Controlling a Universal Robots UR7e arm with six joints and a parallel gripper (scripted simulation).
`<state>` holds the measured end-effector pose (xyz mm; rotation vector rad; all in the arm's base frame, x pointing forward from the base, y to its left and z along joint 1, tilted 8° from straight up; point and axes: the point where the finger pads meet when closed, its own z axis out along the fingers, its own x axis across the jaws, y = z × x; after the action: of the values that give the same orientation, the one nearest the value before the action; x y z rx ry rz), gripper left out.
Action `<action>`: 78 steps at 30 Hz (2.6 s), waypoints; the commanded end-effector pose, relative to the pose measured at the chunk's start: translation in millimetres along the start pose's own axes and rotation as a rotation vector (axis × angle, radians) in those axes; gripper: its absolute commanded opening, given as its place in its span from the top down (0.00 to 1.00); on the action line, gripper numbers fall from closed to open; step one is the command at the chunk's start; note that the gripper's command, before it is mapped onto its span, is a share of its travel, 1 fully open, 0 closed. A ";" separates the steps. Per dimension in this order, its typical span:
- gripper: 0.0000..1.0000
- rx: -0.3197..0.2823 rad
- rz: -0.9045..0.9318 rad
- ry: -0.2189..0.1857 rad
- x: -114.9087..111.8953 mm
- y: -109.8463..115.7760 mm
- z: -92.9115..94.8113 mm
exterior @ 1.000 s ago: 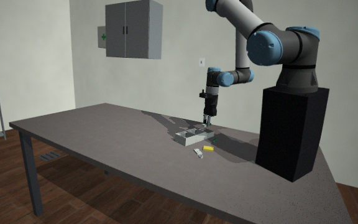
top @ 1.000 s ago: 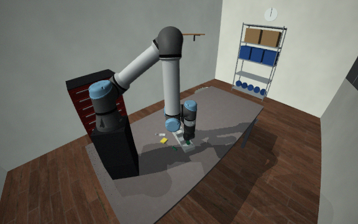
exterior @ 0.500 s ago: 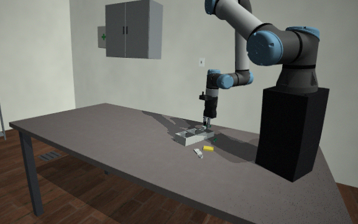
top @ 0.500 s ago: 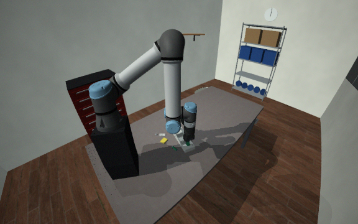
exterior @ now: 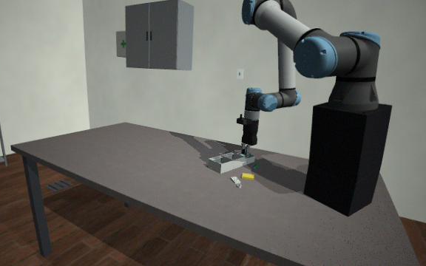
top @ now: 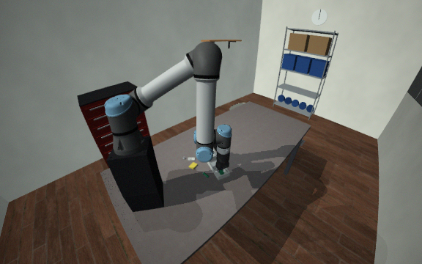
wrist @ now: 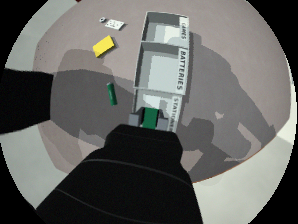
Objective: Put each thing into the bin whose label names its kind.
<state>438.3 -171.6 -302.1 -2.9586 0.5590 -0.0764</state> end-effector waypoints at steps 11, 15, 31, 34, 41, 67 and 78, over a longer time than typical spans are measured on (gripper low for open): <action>0.55 -0.001 0.000 0.001 1.0 0.4 12.4; 0.55 -0.001 0.000 0.001 1.1 0.4 12.4; 0.38 -0.001 0.000 0.001 1.1 0.4 12.4; 0.38 -0.001 0.000 0.001 1.1 0.4 12.4; 0.38 -0.001 0.000 0.001 1.0 0.4 7.1; 0.38 -0.001 0.000 0.001 1.0 0.4 -36.9; 0.38 -0.001 0.000 0.001 1.0 0.4 -38.9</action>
<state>436.1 -176.5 -265.1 -2.9591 0.5591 -0.0774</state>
